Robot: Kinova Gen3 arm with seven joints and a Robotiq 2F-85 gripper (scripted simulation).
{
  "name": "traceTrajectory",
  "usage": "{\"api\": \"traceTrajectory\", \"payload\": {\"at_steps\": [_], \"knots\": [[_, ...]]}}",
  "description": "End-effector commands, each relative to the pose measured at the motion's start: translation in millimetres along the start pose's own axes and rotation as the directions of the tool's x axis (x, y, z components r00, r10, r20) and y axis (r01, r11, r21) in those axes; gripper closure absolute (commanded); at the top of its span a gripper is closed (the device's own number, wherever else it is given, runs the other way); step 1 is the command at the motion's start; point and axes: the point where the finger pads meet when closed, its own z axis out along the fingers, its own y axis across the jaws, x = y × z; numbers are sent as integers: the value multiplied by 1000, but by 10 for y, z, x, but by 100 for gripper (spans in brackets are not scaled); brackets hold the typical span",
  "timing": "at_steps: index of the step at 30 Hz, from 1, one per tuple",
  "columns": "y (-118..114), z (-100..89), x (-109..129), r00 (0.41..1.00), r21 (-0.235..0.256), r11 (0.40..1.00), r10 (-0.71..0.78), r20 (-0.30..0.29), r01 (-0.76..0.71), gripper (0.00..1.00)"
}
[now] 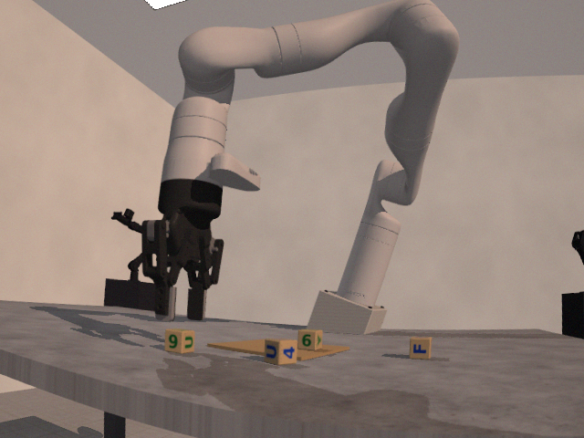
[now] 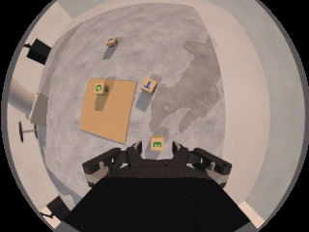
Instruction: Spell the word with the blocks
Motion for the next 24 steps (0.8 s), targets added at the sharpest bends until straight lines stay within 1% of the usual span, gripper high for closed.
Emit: {"api": "traceTrajectory", "payload": {"at_steps": [1,15,24], "knots": [[8,-11,-4,1000,-2,1000,0,1,0,38],[9,-5,-4,1000,-2,1000,0,1,0,38],[9,74,-4,1000,-2,1000,0,1,0,38]]}}
